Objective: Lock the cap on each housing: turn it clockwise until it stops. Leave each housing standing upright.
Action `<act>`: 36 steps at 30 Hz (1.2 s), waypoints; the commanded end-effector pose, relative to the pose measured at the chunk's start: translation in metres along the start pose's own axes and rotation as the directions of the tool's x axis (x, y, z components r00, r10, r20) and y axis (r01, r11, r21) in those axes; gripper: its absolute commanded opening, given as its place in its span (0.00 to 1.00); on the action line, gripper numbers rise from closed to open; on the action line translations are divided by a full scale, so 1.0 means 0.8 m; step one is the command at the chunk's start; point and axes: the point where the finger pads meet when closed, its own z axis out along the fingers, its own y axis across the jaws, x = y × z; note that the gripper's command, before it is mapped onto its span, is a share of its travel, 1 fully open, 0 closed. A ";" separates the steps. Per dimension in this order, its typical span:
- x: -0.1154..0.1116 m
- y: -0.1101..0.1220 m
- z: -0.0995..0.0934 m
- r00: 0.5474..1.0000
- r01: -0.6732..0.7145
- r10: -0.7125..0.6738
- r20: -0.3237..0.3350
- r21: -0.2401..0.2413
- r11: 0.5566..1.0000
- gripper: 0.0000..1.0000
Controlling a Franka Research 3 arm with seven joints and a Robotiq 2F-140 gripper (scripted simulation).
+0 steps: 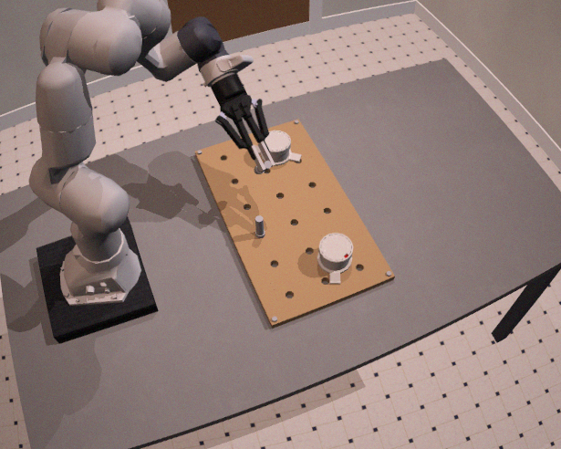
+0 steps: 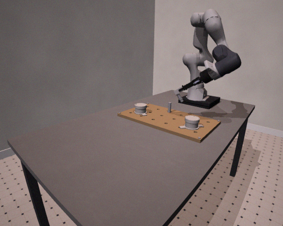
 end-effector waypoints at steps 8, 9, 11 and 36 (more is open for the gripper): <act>0.006 0.002 0.002 0.970 -0.036 0.033 -0.243 -0.007 0.999 0.10; 0.006 0.002 0.001 0.965 -0.037 0.034 -0.260 -0.005 0.999 0.10; 0.006 0.002 0.000 0.958 -0.038 0.036 -0.285 -0.001 0.999 0.10; 0.007 0.002 0.001 0.833 -0.038 0.030 -0.552 -0.004 0.999 0.10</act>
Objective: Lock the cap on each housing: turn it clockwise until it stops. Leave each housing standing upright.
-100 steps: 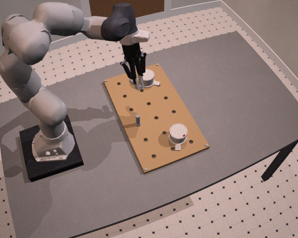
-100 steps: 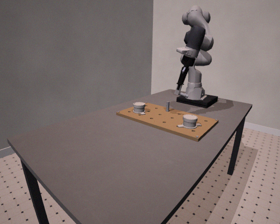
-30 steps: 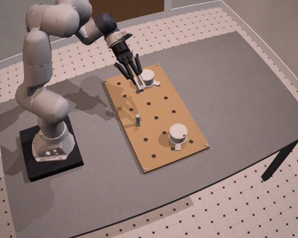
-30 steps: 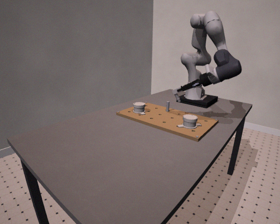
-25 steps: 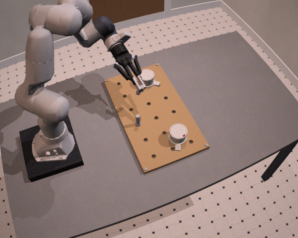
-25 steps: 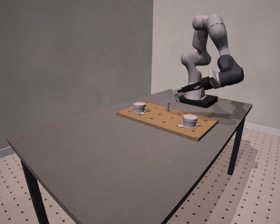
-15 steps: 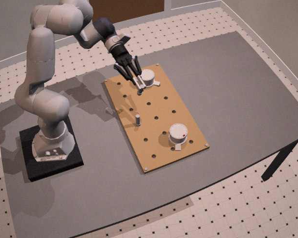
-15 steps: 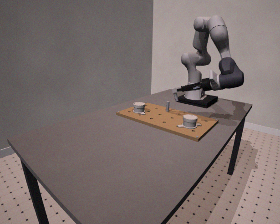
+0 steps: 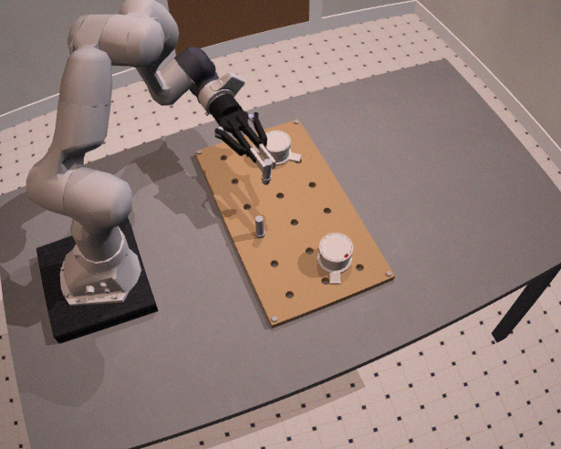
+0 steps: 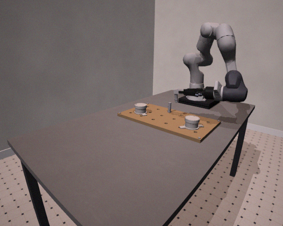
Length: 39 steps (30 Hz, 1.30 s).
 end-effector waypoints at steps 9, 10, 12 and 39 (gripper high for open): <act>0.015 0.004 0.002 0.992 -0.036 0.035 -0.123 -0.006 0.999 0.10; 0.015 0.004 0.002 0.992 -0.036 0.035 -0.123 -0.006 0.999 0.10; 0.015 0.004 0.002 0.992 -0.036 0.035 -0.123 -0.006 0.999 0.10; 0.015 0.004 0.002 0.992 -0.036 0.035 -0.123 -0.006 0.999 0.10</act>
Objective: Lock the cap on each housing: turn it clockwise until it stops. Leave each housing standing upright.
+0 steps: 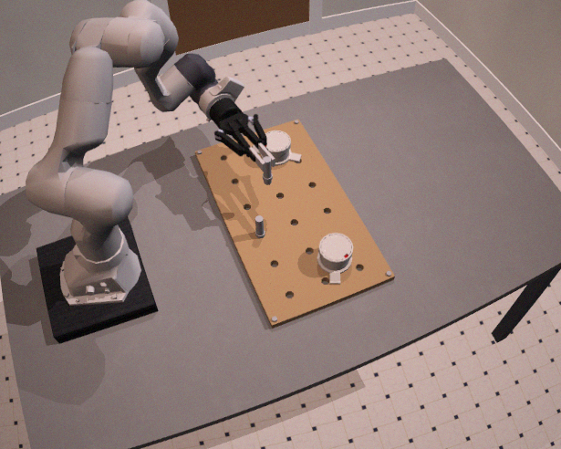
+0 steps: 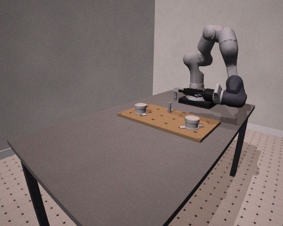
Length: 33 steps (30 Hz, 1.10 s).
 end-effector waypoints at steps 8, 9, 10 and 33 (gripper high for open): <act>0.004 0.000 0.000 1.000 -0.010 0.010 -0.007 -0.001 1.000 0.10; 0.004 0.000 0.000 1.000 -0.010 0.010 -0.007 -0.001 1.000 0.10; 0.004 0.000 0.000 1.000 -0.010 0.010 -0.007 -0.001 1.000 0.10; 0.004 0.000 -0.004 1.000 -0.010 0.010 -0.007 -0.001 1.000 0.10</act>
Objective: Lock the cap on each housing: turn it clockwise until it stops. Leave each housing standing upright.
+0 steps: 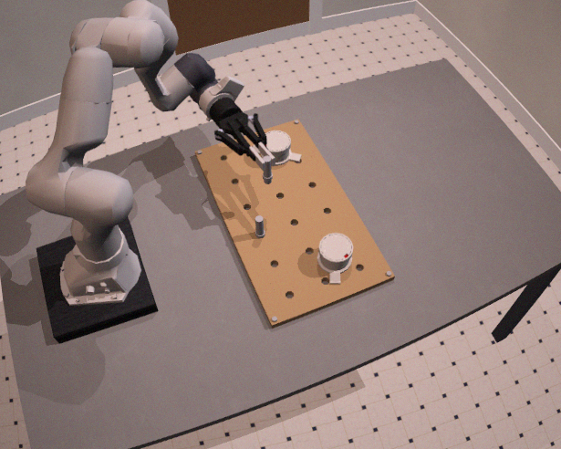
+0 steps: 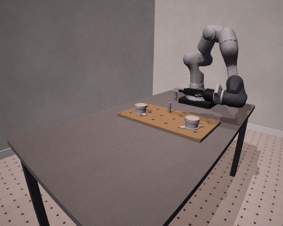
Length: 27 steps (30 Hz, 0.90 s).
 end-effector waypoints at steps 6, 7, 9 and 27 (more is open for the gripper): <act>0.004 0.000 -0.009 1.000 -0.007 0.007 -0.006 -0.003 1.000 0.10; 0.004 0.000 -0.009 1.000 -0.007 0.007 -0.006 -0.003 1.000 0.10; 0.004 0.000 -0.010 1.000 -0.007 0.007 -0.006 -0.003 1.000 0.10; 0.005 -0.003 -0.043 1.000 -0.007 0.007 -0.006 -0.003 1.000 0.10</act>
